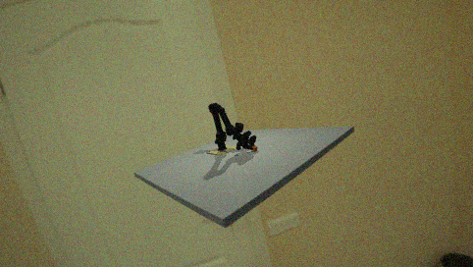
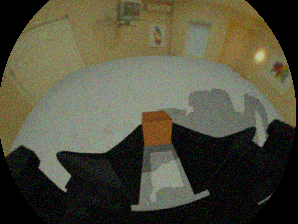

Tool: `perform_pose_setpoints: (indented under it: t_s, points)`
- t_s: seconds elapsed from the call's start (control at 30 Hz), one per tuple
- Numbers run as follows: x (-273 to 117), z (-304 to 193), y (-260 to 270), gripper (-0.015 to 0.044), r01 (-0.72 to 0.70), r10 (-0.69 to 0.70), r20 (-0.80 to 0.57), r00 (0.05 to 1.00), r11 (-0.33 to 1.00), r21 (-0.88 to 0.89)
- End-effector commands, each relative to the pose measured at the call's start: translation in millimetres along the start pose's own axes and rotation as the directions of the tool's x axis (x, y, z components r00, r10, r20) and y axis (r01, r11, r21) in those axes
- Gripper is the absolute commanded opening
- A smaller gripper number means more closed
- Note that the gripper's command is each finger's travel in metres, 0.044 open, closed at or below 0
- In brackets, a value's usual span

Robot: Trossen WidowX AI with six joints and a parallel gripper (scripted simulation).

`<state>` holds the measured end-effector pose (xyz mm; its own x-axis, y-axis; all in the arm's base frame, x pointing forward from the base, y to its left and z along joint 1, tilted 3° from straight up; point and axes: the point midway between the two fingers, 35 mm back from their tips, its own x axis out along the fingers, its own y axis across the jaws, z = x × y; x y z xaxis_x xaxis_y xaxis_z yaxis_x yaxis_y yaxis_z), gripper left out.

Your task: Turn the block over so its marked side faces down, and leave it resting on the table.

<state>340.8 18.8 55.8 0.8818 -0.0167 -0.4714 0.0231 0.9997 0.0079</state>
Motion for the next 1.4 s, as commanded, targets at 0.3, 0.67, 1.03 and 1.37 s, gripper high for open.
perform_pose_setpoints:
  t_s: [0.3,0.67,1.03,1.37]
  points:
    - [-4.6,-0.4,-0.9,0.0,0.004,-0.004,0.062,0.998,1.0,-0.005]
    - [-4.6,-0.4,-0.9,0.0053,0.004,-0.004,0.062,0.998,1.0,-0.005]
    - [-4.6,-0.4,-0.9,0.0341,0.004,-0.004,0.062,0.998,1.0,-0.005]
    - [-4.6,-0.4,-0.9,0.044,0.004,-0.004,0.062,0.998,1.0,-0.005]
